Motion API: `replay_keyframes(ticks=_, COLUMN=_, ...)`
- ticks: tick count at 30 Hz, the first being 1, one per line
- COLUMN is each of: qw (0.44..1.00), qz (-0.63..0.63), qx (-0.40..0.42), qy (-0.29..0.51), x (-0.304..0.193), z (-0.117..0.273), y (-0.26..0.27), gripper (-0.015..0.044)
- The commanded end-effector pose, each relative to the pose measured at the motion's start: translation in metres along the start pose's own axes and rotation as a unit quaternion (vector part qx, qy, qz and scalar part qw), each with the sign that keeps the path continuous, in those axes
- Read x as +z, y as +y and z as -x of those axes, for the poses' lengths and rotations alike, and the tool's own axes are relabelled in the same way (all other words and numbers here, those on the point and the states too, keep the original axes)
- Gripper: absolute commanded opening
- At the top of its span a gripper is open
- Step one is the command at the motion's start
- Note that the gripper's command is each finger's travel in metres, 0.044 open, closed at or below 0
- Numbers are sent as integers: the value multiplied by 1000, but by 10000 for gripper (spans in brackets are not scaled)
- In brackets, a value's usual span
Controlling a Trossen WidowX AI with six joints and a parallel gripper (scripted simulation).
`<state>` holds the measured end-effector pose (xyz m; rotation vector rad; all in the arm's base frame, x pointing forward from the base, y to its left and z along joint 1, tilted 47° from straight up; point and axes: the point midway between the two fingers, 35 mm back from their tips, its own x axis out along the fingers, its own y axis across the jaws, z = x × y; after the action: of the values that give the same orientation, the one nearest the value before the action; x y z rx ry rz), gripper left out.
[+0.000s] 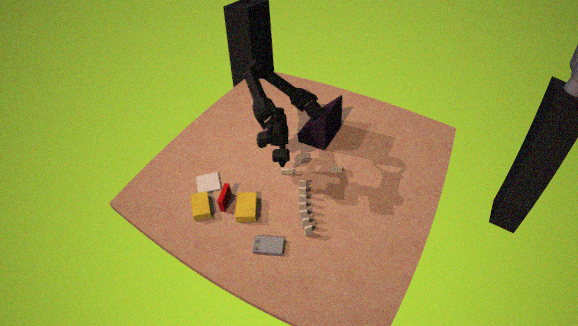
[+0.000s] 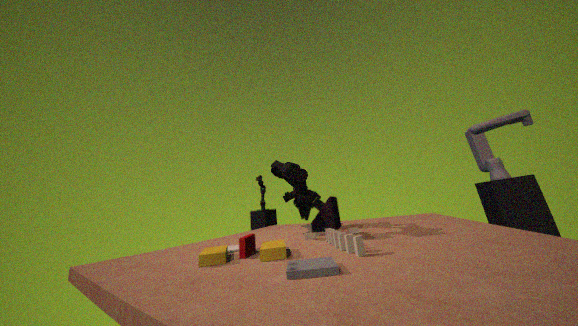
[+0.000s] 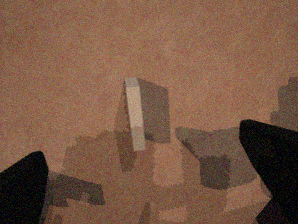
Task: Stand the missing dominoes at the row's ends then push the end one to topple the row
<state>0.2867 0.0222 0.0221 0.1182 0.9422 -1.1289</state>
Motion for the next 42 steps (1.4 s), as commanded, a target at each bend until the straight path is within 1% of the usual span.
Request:
replay_keyframes(ticks=1, qw=1000, qz=-10, qx=2, qy=-3, x=0, z=-1, y=-1, gripper=440)
replay_keyframes(ticks=3, qw=1000, qz=-10, qx=3, qy=-3, x=1, z=-12, y=1, gripper=440)
replay_keyframes(ticks=8, qw=1000, qz=-10, qx=2, qy=-4, x=1, z=-54, y=0, gripper=440)
replay_keyframes(ticks=10, qw=1000, qz=-10, qx=2, qy=-4, x=1, z=-64, y=-1, gripper=440)
replay_keyframes(ticks=26, qw=1000, qz=-10, qx=1, qy=-5, x=3, z=-80, y=0, gripper=440)
replay_keyframes(ticks=42, qw=1000, qz=-10, qx=1, qy=-5, x=3, z=-80, y=0, gripper=24)
